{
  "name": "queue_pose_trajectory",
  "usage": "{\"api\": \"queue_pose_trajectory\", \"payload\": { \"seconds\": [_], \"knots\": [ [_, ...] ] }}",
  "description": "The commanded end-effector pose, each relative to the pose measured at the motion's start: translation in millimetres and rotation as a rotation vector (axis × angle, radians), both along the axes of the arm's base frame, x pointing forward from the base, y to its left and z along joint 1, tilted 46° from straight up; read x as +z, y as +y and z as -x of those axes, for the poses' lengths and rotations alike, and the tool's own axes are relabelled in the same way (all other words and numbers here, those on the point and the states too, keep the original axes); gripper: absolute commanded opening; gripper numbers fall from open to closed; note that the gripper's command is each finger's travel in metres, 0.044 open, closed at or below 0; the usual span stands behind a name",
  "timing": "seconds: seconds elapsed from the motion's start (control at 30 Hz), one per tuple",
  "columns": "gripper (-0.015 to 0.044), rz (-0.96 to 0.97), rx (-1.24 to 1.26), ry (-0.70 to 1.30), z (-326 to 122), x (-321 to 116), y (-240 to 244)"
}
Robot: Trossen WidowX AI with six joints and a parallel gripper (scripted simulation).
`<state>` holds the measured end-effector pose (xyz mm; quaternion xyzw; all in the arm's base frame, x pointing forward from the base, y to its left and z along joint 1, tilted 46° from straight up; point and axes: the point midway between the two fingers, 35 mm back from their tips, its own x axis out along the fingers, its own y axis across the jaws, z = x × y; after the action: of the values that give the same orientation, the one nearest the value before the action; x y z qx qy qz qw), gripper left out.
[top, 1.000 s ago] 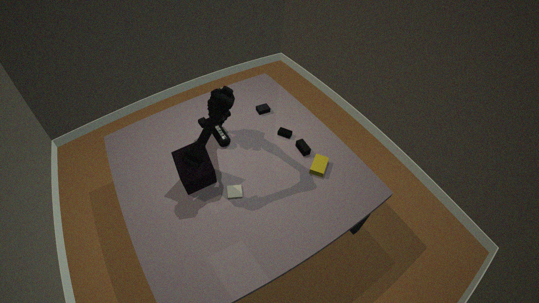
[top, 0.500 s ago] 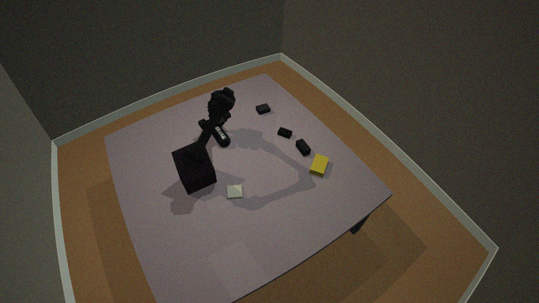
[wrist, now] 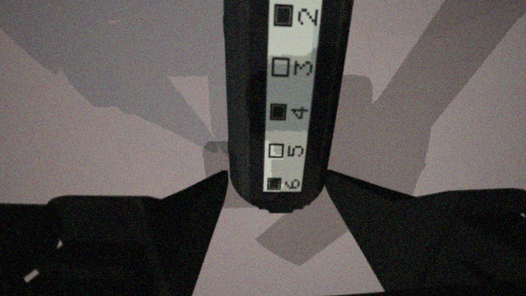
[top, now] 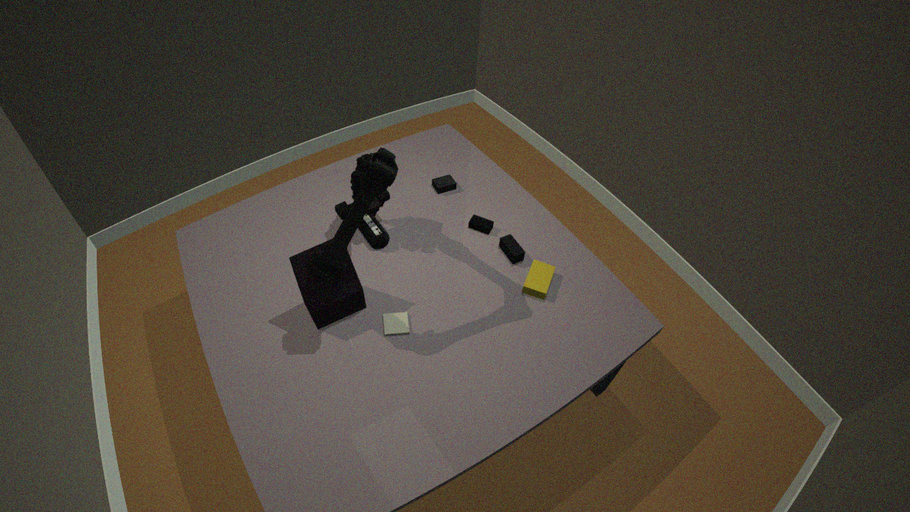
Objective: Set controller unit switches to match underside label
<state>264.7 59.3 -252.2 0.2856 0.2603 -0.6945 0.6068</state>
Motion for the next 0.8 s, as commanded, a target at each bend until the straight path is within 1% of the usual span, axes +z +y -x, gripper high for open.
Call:
{"api": "queue_pose_trajectory", "payload": {
  "seconds": [0.0, 0.3, 0.53, 0.77],
  "knots": [
    [0.0440, 0.000, 0.000, 0.000, 0, 0, 0],
    [0.0440, 0.000, 0.000, 0.001, 0, 2, 0],
    [0.0440, 0.002, 0.000, 0.002, 1, 68, -15],
    [0.0440, 0.003, 0.000, 0.002, 1, 70, -15]
  ]
}}
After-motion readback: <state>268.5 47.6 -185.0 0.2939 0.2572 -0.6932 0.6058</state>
